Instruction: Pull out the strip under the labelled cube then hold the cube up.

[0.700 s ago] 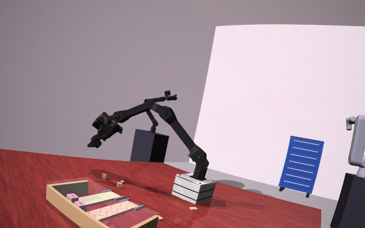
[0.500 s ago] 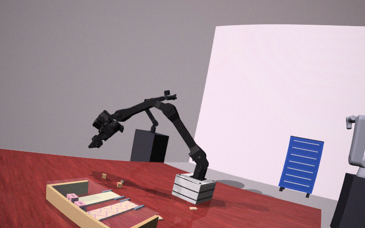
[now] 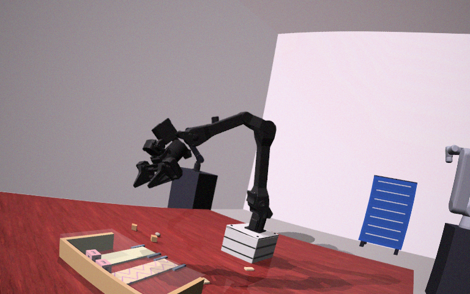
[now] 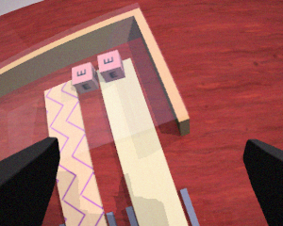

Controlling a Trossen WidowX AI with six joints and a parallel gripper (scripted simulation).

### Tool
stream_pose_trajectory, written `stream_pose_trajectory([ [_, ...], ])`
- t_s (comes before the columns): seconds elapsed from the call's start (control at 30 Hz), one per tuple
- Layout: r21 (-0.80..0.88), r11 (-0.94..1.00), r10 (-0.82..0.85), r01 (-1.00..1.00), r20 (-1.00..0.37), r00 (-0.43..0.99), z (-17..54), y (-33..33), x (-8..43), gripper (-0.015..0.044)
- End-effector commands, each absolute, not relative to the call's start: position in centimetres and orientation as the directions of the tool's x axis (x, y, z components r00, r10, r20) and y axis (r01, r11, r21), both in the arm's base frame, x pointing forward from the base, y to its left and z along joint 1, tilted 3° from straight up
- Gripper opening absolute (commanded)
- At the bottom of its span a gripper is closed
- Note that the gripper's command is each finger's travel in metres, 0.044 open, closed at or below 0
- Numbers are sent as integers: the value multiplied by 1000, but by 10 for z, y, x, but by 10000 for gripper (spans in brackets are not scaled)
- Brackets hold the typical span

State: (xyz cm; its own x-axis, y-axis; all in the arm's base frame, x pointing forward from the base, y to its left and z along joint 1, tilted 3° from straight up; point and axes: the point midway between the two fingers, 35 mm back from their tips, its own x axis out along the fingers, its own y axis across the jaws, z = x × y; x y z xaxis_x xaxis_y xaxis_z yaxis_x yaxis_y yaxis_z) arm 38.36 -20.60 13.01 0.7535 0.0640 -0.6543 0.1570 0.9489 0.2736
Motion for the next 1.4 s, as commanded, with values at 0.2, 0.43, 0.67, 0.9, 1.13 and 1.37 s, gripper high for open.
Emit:
stream_pose_trajectory([
  [0.2, 86, 986, -63, 143, -603, 795, 131, -81, 336, 400],
  [0.43, 47, 989, -92, 142, -554, 827, 123, -51, 311, 400],
  [0.67, 47, 989, -92, 142, -554, 827, 123, -51, 311, 400],
  [0.9, 22, 990, -98, 139, -603, 792, 121, -57, 320, 321],
  [1.13, -61, 994, -102, 89, -799, 592, 103, -91, 357, 137],
  [1.37, -76, 997, -75, 12, -928, 365, 70, -127, 382, 0],
])
